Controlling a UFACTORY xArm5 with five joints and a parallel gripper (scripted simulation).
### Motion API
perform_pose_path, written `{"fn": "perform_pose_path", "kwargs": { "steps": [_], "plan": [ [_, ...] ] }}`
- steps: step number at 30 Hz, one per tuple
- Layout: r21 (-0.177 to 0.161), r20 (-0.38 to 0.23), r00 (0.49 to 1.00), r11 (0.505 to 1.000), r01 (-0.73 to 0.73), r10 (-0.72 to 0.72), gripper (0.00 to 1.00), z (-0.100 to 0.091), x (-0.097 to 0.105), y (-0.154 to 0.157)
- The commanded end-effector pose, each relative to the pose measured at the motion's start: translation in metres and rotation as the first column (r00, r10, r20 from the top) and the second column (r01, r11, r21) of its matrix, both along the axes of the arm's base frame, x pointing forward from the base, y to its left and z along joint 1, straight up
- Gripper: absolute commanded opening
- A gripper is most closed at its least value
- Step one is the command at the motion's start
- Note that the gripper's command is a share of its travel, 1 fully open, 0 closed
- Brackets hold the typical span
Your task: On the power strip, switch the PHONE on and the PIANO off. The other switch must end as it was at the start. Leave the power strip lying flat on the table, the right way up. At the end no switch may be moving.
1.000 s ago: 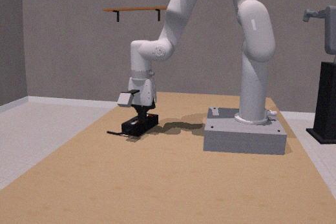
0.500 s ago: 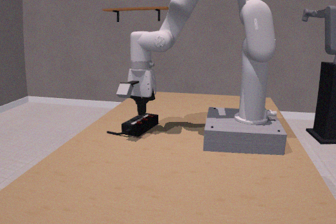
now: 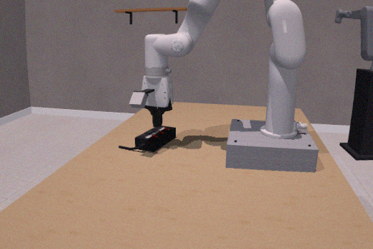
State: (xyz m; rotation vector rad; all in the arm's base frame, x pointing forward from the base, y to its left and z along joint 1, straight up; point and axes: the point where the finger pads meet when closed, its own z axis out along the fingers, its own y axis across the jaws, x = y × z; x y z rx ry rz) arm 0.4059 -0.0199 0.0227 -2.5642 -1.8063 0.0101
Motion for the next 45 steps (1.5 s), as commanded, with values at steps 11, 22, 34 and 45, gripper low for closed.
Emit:
{"fn": "perform_pose_path", "kwargs": {
  "steps": [11, 22, 34, 45],
  "plan": [
    [0.001, 0.003, 1.0, 1.0, 0.0, 0.0, 0.0, 0.009, -0.005, -0.056],
    [0.001, 0.003, 1.0, 1.0, 0.0, 0.0, 0.0, 0.015, -0.014, -0.092],
    [0.001, 0.003, 1.0, 1.0, 0.0, 0.0, 0.0, 0.015, -0.014, -0.092],
    [0.001, 0.003, 1.0, 1.0, 0.0, 0.0, 0.0, 0.015, -0.014, -0.092]
  ]
}}
